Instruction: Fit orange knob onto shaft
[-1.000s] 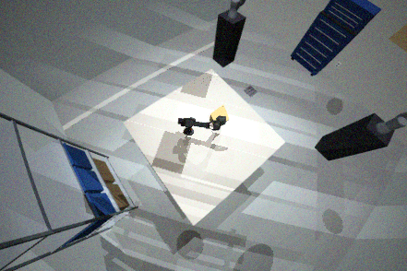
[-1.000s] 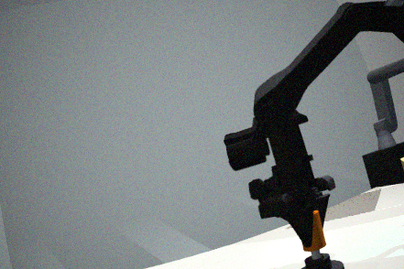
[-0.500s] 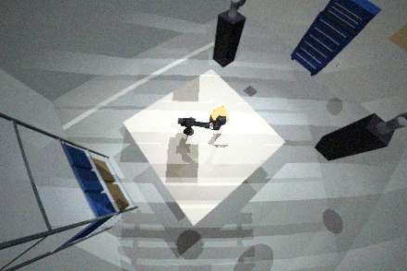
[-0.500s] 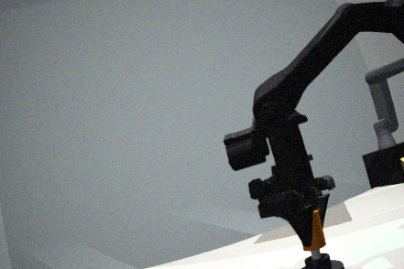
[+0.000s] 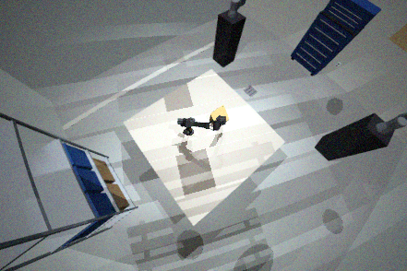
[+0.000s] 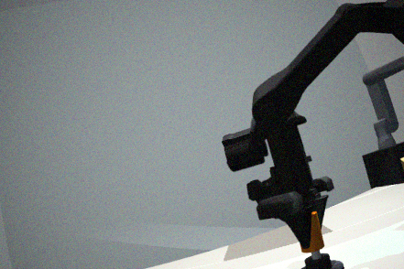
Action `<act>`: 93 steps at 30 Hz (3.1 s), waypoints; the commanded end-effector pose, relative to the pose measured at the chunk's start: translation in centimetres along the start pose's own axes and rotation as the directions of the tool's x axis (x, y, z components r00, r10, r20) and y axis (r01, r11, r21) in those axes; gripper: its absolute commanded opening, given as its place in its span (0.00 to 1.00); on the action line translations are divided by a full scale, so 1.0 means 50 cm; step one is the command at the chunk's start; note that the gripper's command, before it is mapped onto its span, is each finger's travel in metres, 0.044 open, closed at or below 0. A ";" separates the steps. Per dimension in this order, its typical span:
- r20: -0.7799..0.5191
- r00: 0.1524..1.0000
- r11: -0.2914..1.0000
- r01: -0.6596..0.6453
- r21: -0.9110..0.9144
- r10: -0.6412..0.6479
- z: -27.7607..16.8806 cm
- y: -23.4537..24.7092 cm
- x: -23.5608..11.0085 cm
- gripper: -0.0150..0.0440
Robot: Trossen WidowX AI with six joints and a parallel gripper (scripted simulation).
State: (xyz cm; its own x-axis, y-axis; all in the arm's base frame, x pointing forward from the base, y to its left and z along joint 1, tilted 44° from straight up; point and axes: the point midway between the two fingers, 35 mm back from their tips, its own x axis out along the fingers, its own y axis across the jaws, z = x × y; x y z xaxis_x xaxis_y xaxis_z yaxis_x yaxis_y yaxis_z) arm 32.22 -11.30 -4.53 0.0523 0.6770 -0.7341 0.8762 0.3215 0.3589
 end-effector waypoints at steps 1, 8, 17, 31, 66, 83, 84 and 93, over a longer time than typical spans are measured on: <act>0.000 1.000 1.000 -0.004 0.004 0.004 0.000 -0.001 0.000 0.25; 0.000 1.000 1.000 -0.003 0.004 0.003 -0.003 -0.006 0.001 0.25; 0.000 1.000 1.000 -0.003 0.004 0.003 -0.007 -0.010 -0.004 0.25; 0.001 1.000 0.979 -0.003 -0.204 0.003 -0.004 -0.008 -0.005 0.25; 0.000 1.000 0.979 -0.003 -0.204 0.003 -0.005 -0.009 -0.004 0.25; 0.000 1.000 0.979 -0.003 -0.204 0.003 -0.003 -0.005 -0.001 0.25; 0.000 1.000 0.979 -0.003 -0.204 0.003 -0.003 -0.004 -0.004 0.25; 0.001 1.000 0.946 -0.003 -0.325 0.003 -0.002 0.000 -0.010 0.25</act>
State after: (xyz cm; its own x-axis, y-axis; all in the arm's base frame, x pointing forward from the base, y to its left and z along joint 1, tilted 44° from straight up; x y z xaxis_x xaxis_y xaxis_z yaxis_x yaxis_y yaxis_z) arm 31.89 -11.29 -4.26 0.0494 0.6815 -0.7301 0.7180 0.4839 0.5003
